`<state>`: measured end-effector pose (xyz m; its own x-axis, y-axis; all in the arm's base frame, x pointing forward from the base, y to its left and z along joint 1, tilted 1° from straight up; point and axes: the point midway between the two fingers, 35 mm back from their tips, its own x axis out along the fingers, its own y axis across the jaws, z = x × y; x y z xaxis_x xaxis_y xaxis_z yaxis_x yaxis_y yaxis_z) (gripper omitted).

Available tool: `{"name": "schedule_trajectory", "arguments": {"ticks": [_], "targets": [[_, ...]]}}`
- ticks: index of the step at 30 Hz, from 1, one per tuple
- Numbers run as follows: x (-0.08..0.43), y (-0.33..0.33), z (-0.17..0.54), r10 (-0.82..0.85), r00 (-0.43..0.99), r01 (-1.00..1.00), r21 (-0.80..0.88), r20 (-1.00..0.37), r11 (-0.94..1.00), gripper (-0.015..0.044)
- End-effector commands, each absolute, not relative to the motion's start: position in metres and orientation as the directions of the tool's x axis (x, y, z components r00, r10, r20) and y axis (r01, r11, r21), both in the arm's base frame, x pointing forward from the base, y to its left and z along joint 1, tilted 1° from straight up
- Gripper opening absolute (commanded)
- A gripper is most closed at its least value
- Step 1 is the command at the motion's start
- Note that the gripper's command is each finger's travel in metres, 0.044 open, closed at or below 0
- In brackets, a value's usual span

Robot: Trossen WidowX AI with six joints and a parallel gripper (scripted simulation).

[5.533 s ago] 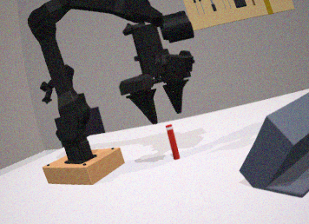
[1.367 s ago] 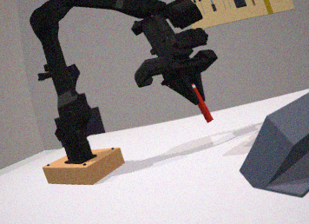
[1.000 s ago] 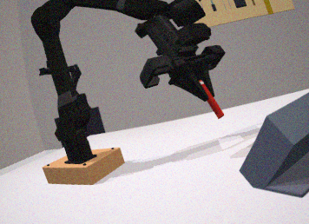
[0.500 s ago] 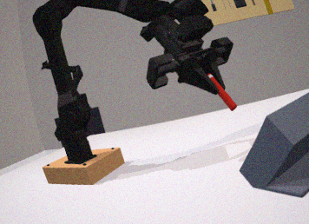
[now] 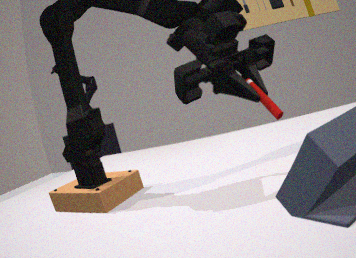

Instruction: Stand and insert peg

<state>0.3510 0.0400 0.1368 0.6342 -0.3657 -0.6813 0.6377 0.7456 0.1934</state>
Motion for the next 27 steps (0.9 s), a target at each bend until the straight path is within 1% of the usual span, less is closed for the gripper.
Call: {"name": "schedule_trajectory", "arguments": {"ticks": [1, 27], "targets": [[0.356, 0.035, 0.135, -0.378, 0.637, 0.648, 0.201, -0.672, 0.734, 0.0], [0.39, 0.011, 0.111, -0.407, 0.653, 0.667, 0.23, -0.639, 0.708, 0.0]]}}
